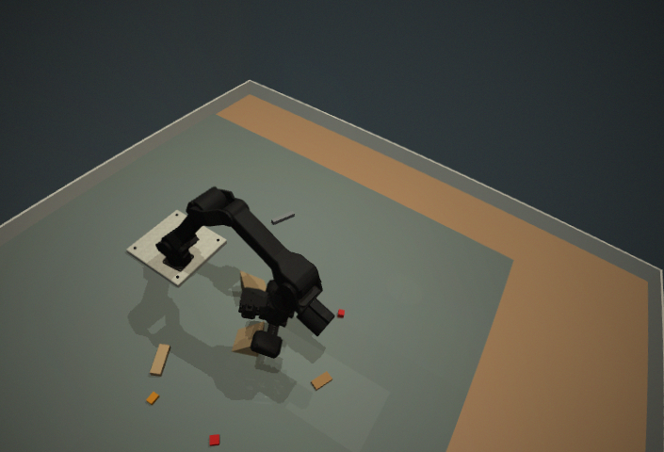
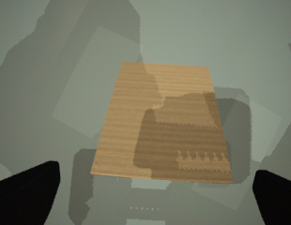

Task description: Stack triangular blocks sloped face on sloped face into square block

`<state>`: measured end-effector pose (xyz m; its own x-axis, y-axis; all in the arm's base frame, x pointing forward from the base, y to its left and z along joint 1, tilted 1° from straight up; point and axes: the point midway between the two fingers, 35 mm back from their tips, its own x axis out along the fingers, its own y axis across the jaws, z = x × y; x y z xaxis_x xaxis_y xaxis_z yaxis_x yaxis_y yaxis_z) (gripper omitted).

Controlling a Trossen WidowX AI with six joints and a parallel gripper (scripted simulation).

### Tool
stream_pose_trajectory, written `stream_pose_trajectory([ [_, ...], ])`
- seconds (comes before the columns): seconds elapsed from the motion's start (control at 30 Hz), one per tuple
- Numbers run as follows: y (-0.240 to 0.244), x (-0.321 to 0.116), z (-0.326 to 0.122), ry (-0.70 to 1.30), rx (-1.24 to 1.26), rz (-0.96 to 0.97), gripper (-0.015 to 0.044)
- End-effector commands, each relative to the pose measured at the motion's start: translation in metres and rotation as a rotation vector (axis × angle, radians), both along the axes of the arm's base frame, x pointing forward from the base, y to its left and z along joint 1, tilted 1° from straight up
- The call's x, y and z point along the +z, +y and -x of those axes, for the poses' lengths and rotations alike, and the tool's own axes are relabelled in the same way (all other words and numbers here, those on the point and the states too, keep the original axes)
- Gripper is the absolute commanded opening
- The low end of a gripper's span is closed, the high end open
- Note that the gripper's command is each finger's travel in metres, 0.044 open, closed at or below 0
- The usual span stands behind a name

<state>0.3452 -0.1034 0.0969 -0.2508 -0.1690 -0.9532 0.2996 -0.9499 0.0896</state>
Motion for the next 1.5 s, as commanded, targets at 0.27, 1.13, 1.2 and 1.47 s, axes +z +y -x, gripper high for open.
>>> stream_pose_trajectory([
  [0.27,-0.003,-0.019,0.005,0.014,-0.002,-0.018,0.0440],
  [1.13,-0.008,-0.058,0.020,0.041,-0.013,-0.048,0.0440],
  [1.2,-0.008,-0.059,0.021,0.042,-0.013,-0.048,0.0440],
  [1.47,-0.008,-0.059,0.021,0.042,-0.013,-0.048,0.0289],
])
